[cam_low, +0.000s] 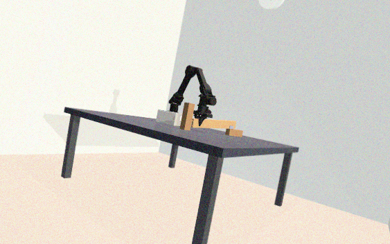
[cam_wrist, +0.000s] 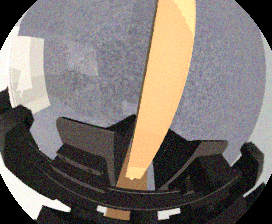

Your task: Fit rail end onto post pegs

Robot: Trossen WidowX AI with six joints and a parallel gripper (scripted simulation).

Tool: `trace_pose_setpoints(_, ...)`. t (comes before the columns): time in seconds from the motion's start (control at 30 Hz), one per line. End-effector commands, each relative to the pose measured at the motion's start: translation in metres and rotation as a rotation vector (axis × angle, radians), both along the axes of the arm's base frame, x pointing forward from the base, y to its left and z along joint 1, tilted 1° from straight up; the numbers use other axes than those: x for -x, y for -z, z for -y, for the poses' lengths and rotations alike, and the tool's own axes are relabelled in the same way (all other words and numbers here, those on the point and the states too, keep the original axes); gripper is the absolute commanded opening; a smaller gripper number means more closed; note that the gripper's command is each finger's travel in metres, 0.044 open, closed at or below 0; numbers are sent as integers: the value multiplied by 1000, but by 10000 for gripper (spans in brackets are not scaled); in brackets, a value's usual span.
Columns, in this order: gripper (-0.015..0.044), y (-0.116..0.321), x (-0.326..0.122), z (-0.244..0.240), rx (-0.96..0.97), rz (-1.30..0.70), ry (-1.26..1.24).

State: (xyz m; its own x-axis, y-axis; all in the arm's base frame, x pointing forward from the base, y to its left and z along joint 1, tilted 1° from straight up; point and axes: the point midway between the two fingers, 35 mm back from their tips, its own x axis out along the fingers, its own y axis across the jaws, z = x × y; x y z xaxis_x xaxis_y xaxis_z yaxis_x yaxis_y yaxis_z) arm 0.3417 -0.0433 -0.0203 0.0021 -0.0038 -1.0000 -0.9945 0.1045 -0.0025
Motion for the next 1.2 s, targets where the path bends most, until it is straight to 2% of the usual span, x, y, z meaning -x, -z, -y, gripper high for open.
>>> trace_pose_setpoints(0.0,0,-8,-6,0,-3,22,-2)
trace_pose_setpoints(1.17,0,-26,-6,0,-3,23,-2)
